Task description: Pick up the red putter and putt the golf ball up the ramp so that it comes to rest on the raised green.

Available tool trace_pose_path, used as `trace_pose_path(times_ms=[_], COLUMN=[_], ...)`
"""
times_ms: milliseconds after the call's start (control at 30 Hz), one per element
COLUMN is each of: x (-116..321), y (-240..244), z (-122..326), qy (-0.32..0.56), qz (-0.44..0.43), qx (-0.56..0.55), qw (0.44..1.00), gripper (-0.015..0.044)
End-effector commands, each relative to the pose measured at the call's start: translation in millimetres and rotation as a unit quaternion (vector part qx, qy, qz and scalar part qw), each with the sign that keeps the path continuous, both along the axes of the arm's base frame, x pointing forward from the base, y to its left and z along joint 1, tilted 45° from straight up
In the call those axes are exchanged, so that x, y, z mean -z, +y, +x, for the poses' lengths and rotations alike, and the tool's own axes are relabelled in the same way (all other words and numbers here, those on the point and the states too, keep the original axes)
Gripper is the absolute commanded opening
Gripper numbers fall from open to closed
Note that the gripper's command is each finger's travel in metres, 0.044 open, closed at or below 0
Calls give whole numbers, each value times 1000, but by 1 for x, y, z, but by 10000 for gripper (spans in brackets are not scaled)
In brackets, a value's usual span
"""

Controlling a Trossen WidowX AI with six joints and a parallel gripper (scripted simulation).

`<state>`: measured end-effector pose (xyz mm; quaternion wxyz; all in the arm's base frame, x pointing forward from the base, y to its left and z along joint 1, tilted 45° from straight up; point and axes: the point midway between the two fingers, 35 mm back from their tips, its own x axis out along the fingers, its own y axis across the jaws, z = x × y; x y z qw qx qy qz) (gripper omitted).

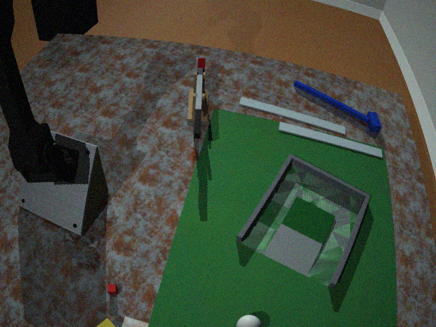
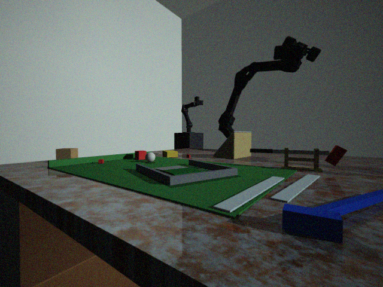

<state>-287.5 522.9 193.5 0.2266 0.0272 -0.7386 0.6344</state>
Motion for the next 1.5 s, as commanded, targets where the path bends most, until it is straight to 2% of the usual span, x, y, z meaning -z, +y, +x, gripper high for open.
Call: trace_pose_path(times_ms=[0, 167, 333, 533, 700, 1033, 1267, 1467], x=[1, 32, 74, 135, 186, 282, 332, 351], y=[2, 46, 83, 103, 98, 29, -60, -147], z=[2, 49, 111, 194, 262, 386, 450, 482], qy=[0, -1, 0, 5, 9, 11, 2, -6], qz=[-5, -122, -249, -390, -493, -660, -747, -792], qx=[3, 80, 170, 277, 358, 488, 543, 568], qw=[1000, 989, 954, 878, 793, 571, 384, 225], gripper=[426, 440, 440, 440, 440, 440, 440, 440])
